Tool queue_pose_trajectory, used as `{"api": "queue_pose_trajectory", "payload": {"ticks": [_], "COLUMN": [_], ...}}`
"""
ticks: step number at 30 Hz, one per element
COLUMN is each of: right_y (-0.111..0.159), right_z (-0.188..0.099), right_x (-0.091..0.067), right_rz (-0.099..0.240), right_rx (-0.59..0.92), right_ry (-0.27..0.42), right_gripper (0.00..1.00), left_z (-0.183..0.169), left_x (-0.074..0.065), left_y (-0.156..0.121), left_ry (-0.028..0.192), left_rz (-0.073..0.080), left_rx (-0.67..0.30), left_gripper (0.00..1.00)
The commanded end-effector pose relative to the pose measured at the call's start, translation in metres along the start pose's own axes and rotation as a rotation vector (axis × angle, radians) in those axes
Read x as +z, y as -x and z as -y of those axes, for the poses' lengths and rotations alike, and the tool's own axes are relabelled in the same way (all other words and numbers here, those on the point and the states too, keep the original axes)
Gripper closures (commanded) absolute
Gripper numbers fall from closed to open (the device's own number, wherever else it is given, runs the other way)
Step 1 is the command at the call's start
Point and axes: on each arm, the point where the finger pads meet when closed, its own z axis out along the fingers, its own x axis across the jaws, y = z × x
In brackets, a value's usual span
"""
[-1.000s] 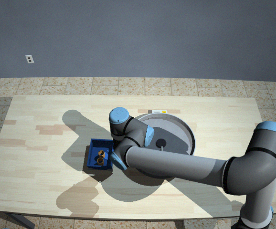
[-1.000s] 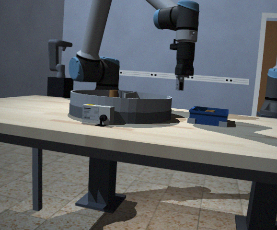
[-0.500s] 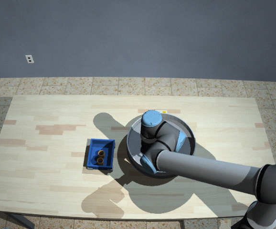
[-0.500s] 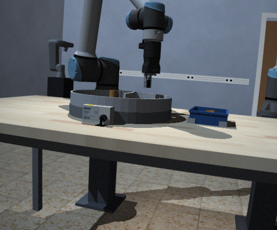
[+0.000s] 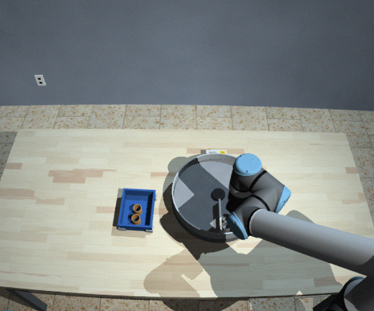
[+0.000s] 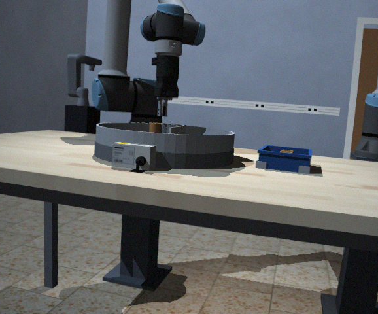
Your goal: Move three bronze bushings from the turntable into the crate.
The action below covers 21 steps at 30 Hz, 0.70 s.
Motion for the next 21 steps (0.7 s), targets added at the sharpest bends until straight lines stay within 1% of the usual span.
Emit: {"api": "queue_pose_trajectory", "payload": {"ticks": [1,21], "right_y": [0.0231,0.0251], "right_z": [0.0263,0.0288], "right_x": [-0.0032,-0.0032], "right_rz": [-0.001,-0.001], "right_rx": [-0.001,-0.001], "right_ry": [0.003,0.003], "right_gripper": [0.64,0.64], "left_z": [-0.0006,-0.0006], "left_x": [-0.0008,-0.0008], "left_y": [0.0001,0.0001], "left_ry": [0.002,0.002], "left_rz": [0.0,0.0], "left_rx": [0.0,0.0], "left_gripper": [0.0,0.0]}}
